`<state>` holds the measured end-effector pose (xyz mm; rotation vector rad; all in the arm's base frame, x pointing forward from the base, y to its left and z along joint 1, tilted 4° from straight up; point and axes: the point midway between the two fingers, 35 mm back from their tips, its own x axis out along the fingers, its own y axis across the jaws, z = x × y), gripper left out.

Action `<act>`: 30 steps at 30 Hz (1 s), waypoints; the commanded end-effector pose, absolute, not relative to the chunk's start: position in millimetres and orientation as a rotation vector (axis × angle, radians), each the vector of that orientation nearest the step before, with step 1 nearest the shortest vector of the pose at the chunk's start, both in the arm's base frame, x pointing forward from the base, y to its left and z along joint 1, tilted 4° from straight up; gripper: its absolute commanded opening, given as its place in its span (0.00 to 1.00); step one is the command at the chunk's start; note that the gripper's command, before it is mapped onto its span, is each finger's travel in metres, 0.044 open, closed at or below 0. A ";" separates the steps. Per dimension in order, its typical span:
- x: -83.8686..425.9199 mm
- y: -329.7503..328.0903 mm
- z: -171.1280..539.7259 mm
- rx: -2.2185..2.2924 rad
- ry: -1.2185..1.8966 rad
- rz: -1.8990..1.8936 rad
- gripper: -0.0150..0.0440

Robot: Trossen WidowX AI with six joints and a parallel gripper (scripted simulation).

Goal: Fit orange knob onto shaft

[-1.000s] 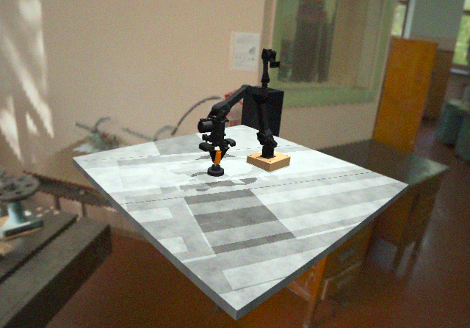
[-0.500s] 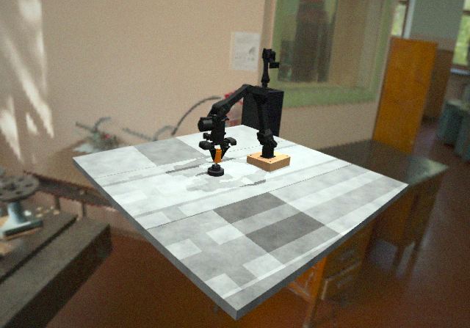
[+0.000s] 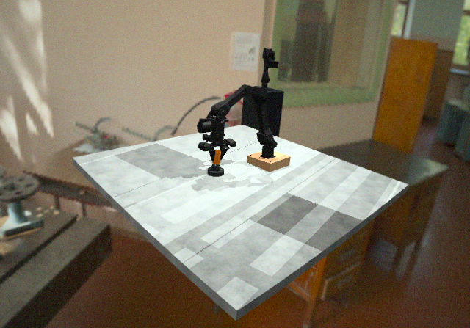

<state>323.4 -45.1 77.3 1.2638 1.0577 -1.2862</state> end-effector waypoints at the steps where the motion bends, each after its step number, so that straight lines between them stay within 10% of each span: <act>1: 324.2 -45.4 77.0 1.268 1.052 -1.287 0.25; 30: 324.2 -45.5 76.6 1.231 1.077 -1.255 0.25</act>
